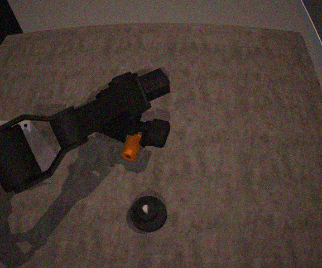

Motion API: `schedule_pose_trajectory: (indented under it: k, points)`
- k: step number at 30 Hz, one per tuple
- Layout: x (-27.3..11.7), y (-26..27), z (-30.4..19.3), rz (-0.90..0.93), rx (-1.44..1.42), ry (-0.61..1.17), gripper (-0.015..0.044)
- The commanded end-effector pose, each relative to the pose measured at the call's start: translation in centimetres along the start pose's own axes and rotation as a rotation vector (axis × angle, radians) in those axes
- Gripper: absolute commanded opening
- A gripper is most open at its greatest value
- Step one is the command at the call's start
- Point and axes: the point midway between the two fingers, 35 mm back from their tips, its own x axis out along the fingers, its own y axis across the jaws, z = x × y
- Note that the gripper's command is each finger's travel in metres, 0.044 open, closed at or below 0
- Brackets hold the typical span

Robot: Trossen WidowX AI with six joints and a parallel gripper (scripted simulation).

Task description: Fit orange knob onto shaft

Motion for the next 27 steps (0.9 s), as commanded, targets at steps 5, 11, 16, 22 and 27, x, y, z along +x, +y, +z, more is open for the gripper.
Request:
schedule_pose_trajectory:
  k: [5, 11, 16, 22, 27]
  points:
    - [0.02, -0.05, -0.03, -0.004, -0.003, 0.003, 0.0240]
    - [0.02, -0.05, -0.03, -0.004, -0.003, 0.003, 0.0200]
    - [0.02, -0.05, -0.03, -0.004, -0.003, 0.003, 0.0179]
    - [-0.18, -0.03, -0.24, -0.001, -0.001, -0.046, 0.0179]
    - [-0.57, -0.02, -0.72, 0.000, -0.001, -0.144, 0.0179]
